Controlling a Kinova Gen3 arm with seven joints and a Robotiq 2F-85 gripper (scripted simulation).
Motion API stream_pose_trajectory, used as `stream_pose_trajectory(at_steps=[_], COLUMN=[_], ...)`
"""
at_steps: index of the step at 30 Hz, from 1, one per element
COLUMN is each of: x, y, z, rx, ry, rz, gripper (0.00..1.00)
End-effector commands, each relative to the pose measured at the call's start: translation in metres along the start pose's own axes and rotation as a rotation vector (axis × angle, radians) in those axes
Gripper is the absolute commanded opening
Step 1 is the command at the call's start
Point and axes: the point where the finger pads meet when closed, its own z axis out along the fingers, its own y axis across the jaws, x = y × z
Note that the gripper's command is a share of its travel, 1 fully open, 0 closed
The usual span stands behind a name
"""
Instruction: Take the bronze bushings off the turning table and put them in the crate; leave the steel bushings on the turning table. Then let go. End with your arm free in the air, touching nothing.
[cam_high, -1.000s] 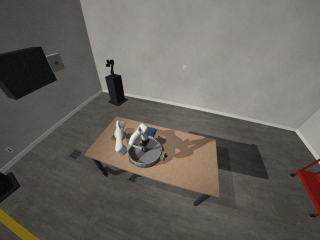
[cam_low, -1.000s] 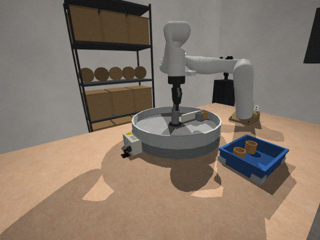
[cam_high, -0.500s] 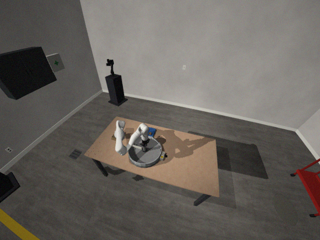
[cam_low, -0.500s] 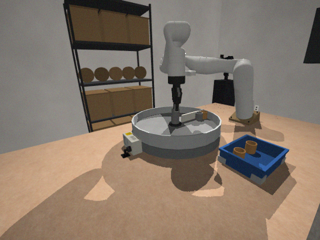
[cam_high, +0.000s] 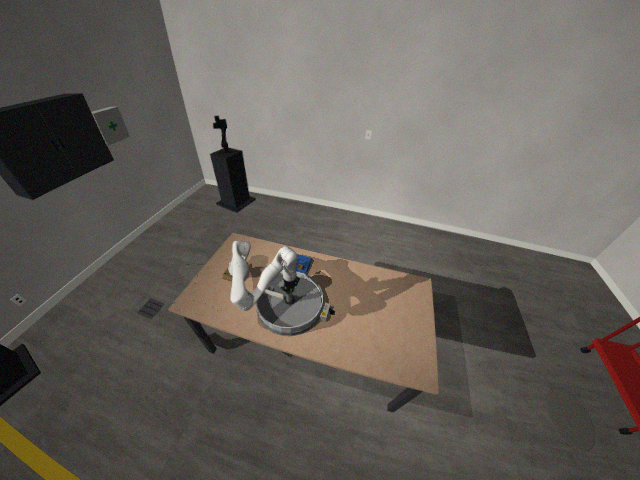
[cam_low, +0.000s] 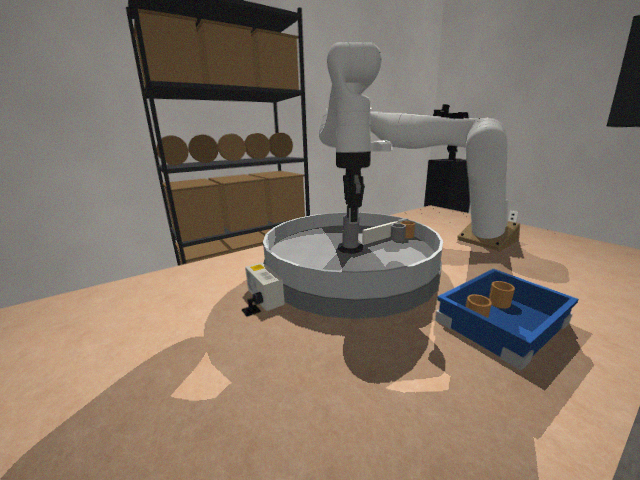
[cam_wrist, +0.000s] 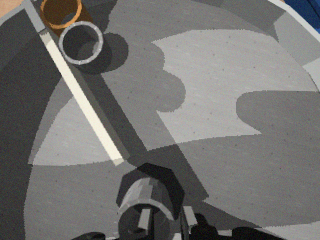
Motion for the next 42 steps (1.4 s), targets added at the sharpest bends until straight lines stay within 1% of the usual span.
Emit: stream_pose_trajectory(at_steps=[1,15,20,32,37,42], x=[0.0,0.0,0.0,0.0,0.0,0.0], y=[0.0,0.0,0.0,0.0,0.0,0.0], z=[-0.003,-0.005,-0.01,-0.01,-0.015,-0.015], rx=[0.0,0.0,0.0,0.0,0.0,0.0], ry=[-0.002,-0.002,-0.002,-0.002,-0.002,-0.002], rz=[0.0,0.0,0.0,0.0,0.0,0.0], gripper=[0.19,0.19,0.19,0.19,0.19,0.19])
